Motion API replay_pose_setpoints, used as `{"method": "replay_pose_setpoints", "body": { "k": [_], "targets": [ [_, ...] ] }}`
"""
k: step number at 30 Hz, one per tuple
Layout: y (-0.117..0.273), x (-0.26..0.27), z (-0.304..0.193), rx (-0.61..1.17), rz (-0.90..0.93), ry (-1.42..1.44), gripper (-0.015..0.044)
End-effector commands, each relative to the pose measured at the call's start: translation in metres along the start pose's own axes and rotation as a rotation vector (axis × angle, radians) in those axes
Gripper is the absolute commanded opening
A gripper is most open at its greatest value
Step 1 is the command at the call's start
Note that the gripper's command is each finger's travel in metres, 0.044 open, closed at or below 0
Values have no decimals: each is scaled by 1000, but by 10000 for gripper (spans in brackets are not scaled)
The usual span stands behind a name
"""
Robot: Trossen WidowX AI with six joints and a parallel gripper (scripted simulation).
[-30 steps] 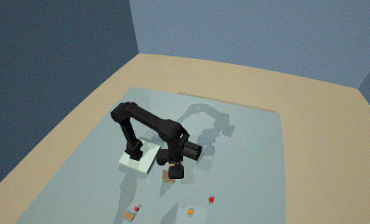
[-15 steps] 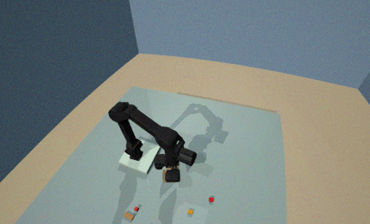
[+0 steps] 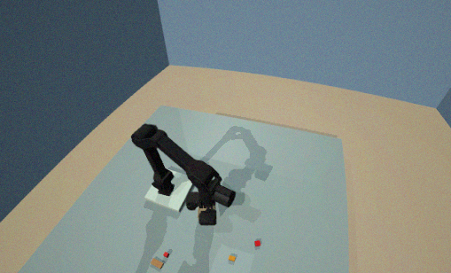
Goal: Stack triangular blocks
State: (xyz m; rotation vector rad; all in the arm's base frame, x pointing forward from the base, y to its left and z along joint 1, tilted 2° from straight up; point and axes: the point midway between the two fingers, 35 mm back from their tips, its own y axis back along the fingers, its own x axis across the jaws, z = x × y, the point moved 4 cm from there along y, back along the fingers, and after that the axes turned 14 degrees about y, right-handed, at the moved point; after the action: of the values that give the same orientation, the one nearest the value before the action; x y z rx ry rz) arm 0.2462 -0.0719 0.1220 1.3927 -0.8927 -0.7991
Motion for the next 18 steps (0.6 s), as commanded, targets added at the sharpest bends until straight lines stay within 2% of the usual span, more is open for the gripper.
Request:
{"method": "replay_pose_setpoints", "body": {
  "k": [1, 18],
  "targets": [
    [-1, 0, 0, 6, -2, 3, 0],
    [-3, 0, 0, 10, -3, 6, 0]
  ]
}}
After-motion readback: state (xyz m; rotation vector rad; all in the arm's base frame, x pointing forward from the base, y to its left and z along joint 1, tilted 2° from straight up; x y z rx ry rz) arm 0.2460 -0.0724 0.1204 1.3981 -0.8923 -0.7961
